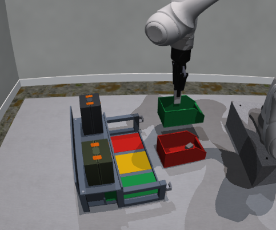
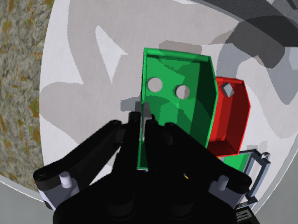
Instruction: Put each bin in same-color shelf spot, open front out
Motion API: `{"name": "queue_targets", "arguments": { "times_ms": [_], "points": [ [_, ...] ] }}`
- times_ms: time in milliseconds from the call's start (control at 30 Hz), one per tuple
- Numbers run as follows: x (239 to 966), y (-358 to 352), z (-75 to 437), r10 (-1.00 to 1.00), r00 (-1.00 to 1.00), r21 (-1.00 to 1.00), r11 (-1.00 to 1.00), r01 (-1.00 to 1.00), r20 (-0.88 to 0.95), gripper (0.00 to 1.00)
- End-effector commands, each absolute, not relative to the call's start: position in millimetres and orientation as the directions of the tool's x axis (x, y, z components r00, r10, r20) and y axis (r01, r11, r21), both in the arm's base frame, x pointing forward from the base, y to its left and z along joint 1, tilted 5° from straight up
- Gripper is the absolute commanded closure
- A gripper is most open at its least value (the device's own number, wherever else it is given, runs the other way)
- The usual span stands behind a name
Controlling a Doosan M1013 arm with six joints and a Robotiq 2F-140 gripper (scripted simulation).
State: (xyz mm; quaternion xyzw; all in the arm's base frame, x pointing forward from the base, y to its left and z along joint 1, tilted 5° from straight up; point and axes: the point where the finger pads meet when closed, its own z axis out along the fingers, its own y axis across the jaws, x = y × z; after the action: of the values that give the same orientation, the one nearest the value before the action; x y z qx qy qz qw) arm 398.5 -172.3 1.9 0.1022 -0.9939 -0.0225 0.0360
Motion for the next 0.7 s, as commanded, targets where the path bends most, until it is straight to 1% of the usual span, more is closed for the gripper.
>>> {"name": "queue_targets", "arguments": {
  "times_ms": [0, 667],
  "points": [
    [398.6, -172.3, 3.6, -0.205, -0.977, 0.052, 0.978, -0.202, 0.067, 0.90],
    [399.2, -172.6, 10.9, -0.205, -0.977, 0.052, 0.978, -0.202, 0.067, 0.90]
  ]
}}
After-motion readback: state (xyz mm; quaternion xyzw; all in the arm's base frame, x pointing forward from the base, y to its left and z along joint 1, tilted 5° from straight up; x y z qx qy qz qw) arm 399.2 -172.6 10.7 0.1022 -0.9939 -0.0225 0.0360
